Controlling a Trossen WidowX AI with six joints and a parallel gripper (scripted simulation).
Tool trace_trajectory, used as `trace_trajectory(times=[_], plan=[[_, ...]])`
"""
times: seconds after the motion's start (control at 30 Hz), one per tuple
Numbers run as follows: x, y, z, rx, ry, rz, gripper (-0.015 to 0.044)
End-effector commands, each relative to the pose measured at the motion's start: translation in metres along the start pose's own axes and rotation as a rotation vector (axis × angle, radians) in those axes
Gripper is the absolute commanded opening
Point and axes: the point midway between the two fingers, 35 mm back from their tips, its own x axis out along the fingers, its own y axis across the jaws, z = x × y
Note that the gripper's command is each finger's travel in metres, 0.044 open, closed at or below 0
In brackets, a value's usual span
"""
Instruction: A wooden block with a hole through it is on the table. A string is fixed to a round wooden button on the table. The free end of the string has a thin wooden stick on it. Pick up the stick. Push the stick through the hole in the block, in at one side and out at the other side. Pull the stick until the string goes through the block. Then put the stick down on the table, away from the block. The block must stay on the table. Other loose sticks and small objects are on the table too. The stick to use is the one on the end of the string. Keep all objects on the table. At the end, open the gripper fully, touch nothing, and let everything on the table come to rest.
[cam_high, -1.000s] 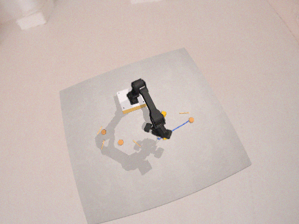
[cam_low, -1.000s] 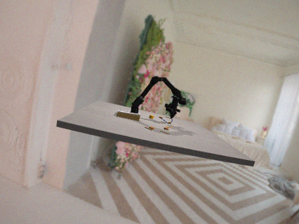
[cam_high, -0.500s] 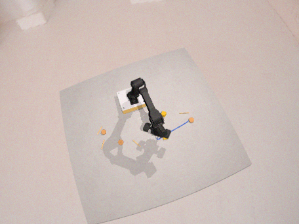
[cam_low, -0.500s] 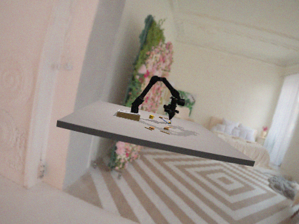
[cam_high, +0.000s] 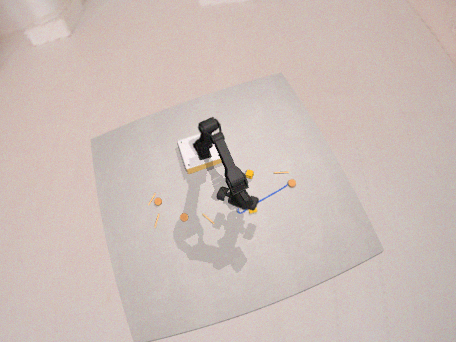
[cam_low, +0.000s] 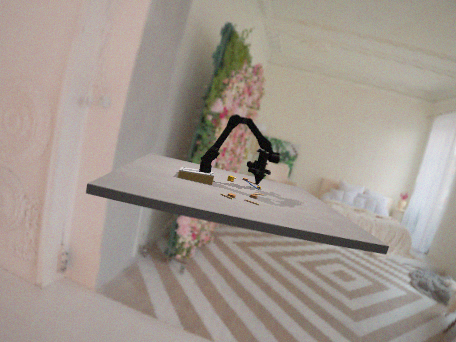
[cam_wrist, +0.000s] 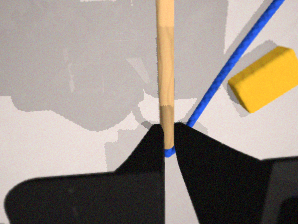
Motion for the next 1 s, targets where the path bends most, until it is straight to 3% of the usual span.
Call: trace_trajectory(times=[0.0,0.97], plan=[[0.003,0.004,0.002,-0.005,0.001,0.001,0.0000],[0.018,0.019,0.021,-0.005,0.000,0.003,0.0000]])
